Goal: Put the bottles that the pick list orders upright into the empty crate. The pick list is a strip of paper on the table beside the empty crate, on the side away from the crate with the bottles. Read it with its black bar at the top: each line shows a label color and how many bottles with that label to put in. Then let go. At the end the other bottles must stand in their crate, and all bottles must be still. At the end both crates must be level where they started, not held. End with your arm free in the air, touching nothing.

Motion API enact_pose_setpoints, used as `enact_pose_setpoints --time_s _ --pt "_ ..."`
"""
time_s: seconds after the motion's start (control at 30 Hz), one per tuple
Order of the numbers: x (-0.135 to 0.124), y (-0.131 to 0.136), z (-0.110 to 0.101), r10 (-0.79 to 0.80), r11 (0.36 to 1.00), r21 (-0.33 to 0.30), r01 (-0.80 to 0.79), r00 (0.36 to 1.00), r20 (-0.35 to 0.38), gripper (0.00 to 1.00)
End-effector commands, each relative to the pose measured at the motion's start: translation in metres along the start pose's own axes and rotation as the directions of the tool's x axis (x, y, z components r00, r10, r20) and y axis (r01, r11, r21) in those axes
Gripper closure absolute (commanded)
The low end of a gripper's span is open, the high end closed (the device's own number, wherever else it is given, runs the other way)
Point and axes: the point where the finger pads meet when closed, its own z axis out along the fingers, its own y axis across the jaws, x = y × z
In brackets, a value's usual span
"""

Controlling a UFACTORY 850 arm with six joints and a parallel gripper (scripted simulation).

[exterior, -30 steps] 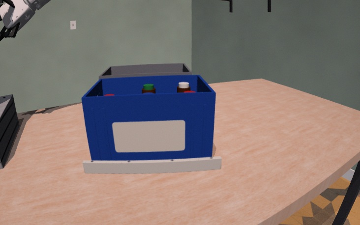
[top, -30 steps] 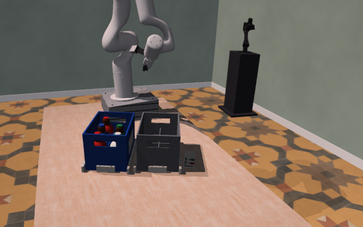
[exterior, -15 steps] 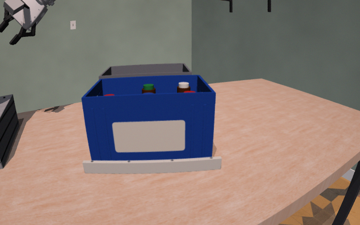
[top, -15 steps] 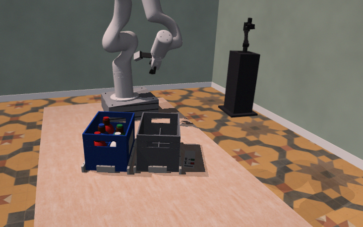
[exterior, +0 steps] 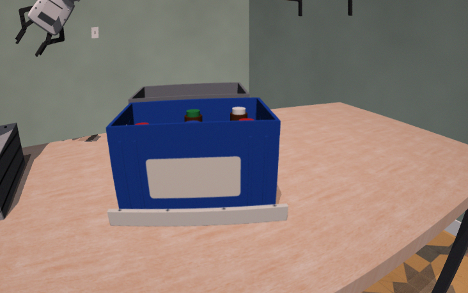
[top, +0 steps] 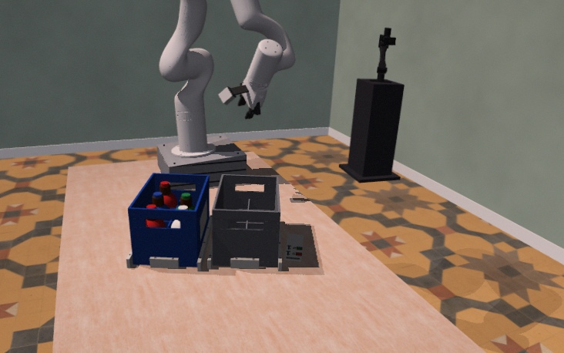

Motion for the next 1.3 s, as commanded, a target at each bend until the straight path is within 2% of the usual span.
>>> enact_pose_setpoints --time_s 0.0,0.3,0.37,0.43,0.53,0.73,0.93,1.0,1.27 --pt "-0.005 -0.012 -0.008 -0.112 0.993 0.041 0.113 0.993 -0.025 0.35" --pt "-0.019 -0.036 -0.026 -0.37 0.917 0.112 0.383 0.921 -0.121 0.35" --pt "-0.024 -0.043 -0.032 -0.423 0.89 0.121 0.441 0.894 -0.146 0.35" --pt "-0.024 -0.043 -0.032 -0.423 0.89 0.121 0.441 0.894 -0.146 0.35" --pt "-0.031 -0.052 -0.04 -0.498 0.842 0.13 0.523 0.847 -0.186 0.35" --pt "-0.046 -0.069 -0.056 -0.629 0.726 0.134 0.674 0.73 -0.268 0.35" --pt "-0.063 -0.084 -0.072 -0.73 0.588 0.113 0.801 0.585 -0.352 0.35" --pt "-0.063 -0.084 -0.072 -0.73 0.588 0.113 0.801 0.585 -0.352 0.35" --pt "-0.088 -0.102 -0.094 -0.815 0.379 0.05 0.924 0.359 -0.455 0.35"
